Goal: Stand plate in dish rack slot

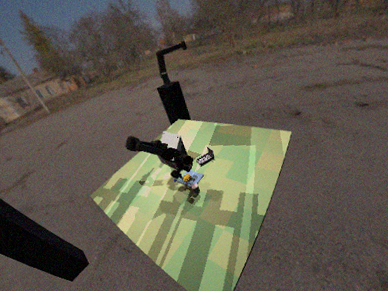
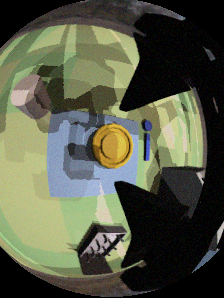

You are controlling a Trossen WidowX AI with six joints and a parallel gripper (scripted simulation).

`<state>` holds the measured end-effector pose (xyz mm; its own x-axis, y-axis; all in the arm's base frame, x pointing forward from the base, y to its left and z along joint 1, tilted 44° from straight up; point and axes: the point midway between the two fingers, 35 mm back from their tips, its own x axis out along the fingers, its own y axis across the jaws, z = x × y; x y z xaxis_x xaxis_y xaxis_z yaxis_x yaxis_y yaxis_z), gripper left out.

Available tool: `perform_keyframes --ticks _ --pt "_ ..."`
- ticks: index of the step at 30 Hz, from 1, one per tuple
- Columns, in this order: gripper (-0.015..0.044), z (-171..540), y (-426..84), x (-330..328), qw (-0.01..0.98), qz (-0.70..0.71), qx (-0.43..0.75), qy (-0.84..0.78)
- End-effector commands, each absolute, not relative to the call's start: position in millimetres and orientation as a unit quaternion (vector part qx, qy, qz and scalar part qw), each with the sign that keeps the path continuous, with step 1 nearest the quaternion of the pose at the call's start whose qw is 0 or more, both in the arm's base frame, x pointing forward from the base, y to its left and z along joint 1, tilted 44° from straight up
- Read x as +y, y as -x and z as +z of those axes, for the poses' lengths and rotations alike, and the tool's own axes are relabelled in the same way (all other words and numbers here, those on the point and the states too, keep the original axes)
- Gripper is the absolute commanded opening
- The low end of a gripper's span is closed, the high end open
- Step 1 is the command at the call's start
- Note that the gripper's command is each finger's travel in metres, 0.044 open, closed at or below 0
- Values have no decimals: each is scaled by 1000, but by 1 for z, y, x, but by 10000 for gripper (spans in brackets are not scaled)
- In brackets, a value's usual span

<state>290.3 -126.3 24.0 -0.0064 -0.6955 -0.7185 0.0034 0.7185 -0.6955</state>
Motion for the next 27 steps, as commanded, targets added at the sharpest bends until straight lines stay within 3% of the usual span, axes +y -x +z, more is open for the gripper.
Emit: perform_keyframes --ticks 1,23,27 --pt "400 15 -287 -132 647 -266 664 265" --pt "400 -5 -284 -155 646 -267 663 267" --pt "373 -5 -284 -155 646 -267 663 267"
